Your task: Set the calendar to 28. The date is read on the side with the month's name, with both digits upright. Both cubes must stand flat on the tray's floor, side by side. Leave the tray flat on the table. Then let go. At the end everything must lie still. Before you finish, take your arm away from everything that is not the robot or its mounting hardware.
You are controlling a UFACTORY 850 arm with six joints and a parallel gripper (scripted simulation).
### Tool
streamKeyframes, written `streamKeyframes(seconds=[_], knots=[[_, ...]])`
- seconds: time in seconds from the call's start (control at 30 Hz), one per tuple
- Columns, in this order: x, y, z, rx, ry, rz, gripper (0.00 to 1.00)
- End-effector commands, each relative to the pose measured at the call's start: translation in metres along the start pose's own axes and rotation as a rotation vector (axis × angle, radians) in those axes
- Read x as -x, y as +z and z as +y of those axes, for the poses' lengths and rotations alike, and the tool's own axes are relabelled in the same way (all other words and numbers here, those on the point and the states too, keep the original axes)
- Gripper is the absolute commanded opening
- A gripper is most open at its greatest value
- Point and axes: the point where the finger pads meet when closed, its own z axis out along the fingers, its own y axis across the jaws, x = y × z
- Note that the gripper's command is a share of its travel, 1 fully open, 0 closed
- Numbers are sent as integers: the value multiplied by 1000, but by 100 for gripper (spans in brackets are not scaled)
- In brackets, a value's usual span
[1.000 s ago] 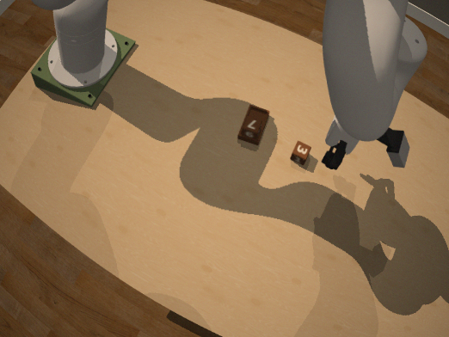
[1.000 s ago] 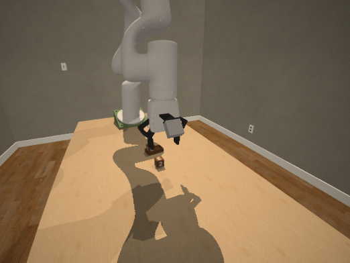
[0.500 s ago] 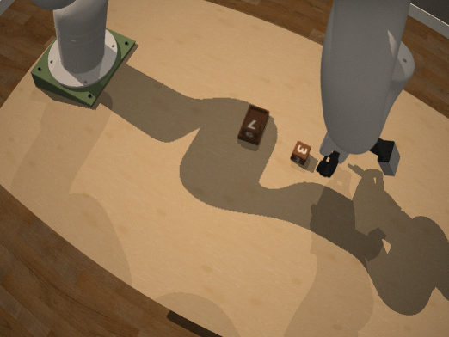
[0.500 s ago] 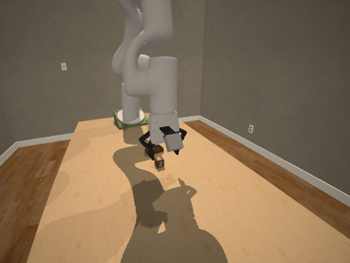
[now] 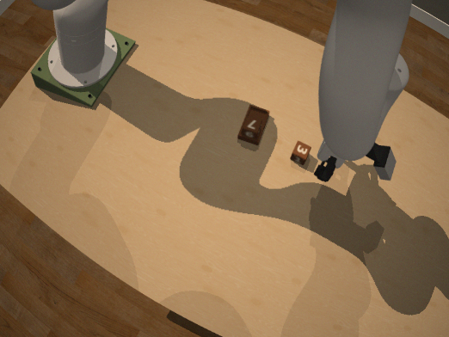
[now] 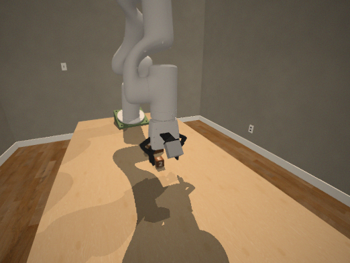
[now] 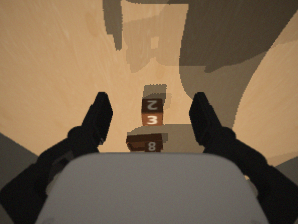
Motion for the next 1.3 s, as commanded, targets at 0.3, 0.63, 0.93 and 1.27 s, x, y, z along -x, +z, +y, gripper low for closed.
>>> streamKeyframes(seconds=[0.3,0.63,0.93,1.27], knots=[[-1,23,0,0,0,2,100],[-1,23,0,0,0,2,100],[-1,23,0,0,0,2,100],[-1,23,0,0,0,2,100]])
